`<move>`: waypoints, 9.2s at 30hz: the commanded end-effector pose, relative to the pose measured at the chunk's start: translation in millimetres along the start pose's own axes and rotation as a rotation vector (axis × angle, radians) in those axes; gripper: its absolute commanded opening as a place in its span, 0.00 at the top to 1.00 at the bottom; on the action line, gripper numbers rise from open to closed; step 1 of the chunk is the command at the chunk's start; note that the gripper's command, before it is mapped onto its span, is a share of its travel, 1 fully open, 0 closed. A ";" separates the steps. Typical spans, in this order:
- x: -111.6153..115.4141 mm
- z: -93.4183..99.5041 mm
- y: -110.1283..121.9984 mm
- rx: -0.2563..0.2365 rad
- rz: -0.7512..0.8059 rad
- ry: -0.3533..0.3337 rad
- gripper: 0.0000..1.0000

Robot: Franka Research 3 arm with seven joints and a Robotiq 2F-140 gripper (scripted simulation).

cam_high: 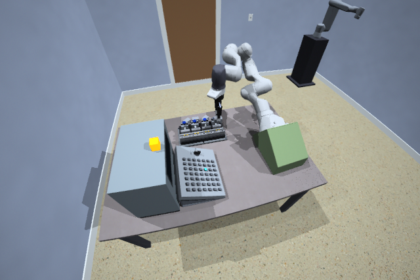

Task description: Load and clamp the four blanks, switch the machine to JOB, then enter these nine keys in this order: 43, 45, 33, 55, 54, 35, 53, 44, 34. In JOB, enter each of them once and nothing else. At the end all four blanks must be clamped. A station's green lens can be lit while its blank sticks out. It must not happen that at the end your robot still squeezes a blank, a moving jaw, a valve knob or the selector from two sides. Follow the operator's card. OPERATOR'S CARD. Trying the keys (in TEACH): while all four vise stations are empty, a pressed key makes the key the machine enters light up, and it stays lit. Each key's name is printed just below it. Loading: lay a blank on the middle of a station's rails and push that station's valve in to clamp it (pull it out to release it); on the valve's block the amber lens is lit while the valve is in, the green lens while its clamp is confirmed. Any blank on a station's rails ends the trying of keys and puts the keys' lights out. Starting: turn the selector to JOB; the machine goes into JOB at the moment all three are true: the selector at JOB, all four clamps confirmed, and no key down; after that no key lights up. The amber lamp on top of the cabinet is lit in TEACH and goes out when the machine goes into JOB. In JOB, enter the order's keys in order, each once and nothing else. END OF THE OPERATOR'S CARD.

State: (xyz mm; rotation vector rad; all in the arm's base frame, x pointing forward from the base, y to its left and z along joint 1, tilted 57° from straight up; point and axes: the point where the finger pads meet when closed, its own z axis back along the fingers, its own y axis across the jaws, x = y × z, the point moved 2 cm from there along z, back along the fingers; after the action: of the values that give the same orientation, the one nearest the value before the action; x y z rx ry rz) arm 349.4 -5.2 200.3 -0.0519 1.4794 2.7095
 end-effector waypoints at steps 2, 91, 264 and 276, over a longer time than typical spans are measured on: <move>-0.8 2.9 -2.1 -0.004 -0.006 0.004 1.00; -0.9 -33.8 -2.4 -0.004 -0.002 0.004 1.00; -0.5 -81.2 -1.4 -0.004 -0.001 0.004 1.00; -0.5 -81.2 -1.4 -0.004 -0.001 0.004 1.00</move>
State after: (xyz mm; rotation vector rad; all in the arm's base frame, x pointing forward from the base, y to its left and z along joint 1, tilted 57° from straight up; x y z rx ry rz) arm 349.4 -73.3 155.4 -0.0512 1.4794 2.7123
